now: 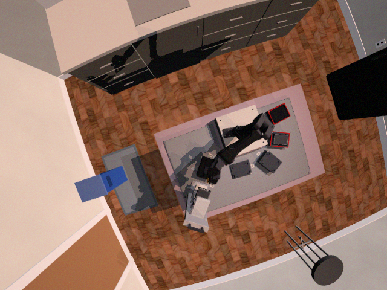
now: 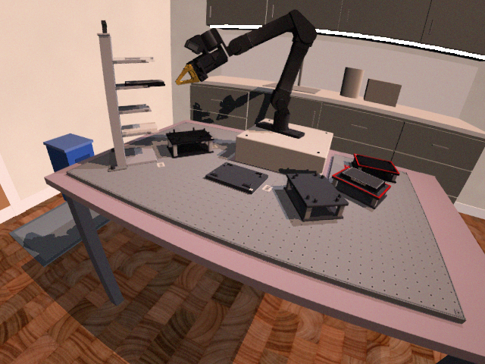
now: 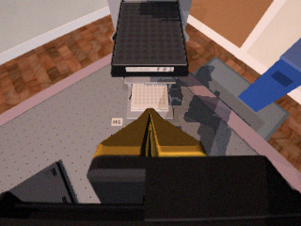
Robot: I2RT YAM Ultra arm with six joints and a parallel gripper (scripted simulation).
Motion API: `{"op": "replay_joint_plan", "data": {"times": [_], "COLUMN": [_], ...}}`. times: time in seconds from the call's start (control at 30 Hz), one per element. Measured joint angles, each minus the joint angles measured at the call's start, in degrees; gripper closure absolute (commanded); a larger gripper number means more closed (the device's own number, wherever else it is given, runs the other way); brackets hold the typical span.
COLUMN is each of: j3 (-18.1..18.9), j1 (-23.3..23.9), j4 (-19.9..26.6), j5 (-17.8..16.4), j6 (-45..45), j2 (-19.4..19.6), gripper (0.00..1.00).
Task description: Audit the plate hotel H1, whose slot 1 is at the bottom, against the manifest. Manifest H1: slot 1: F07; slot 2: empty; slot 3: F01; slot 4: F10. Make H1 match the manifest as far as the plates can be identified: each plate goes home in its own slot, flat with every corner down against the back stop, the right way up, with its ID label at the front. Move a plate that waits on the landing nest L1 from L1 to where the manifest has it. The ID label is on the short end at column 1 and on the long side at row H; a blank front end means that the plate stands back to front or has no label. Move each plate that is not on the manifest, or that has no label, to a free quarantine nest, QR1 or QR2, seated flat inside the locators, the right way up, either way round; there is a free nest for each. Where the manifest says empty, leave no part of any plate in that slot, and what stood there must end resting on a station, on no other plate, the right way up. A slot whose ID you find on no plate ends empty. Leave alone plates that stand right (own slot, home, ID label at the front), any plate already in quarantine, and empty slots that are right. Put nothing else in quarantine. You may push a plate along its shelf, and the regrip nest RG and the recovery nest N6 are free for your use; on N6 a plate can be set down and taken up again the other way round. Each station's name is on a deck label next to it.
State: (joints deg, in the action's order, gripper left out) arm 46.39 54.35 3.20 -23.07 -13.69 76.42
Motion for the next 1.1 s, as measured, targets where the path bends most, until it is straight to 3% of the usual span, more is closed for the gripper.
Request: {"op": "replay_joint_plan", "data": {"times": [1.1], "j3": [3.08], "j1": [-1.79], "j4": [-1.42], "j5": [1.51], "j6": [1.07], "j2": [4.09], "gripper": [1.00]}}
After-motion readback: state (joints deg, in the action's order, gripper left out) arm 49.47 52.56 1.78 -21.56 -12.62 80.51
